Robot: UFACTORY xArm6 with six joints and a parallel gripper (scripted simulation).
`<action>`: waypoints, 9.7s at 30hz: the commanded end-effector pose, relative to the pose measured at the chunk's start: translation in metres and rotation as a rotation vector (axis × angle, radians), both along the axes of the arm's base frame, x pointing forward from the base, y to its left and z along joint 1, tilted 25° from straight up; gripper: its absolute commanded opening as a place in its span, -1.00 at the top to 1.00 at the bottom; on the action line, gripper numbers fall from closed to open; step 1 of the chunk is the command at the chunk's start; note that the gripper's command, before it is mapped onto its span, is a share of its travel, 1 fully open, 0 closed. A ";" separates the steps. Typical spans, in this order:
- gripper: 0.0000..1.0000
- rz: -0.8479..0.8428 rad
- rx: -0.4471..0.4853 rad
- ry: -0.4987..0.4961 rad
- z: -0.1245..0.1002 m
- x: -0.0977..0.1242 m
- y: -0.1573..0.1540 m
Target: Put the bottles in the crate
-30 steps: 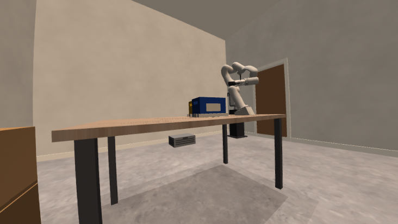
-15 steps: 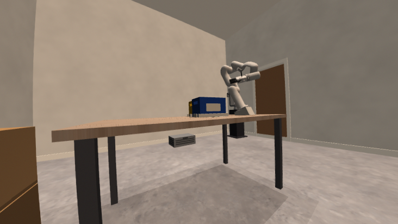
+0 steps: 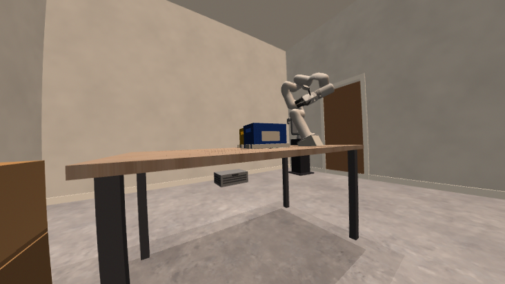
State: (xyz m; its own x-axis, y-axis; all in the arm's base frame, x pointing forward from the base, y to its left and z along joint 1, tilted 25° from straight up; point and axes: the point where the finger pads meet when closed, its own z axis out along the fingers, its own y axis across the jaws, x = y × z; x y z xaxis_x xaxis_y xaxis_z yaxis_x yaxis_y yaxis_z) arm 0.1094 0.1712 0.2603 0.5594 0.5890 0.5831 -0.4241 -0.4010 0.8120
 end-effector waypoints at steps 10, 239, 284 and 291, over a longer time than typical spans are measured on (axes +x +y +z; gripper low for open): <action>-0.29 -0.093 0.012 0.263 -0.028 -0.003 0.038; -0.29 -0.173 0.782 0.906 -0.079 0.432 0.086; -0.29 -0.280 0.885 0.774 -0.049 0.420 0.041; -0.29 -0.280 0.885 0.774 -0.031 0.412 0.012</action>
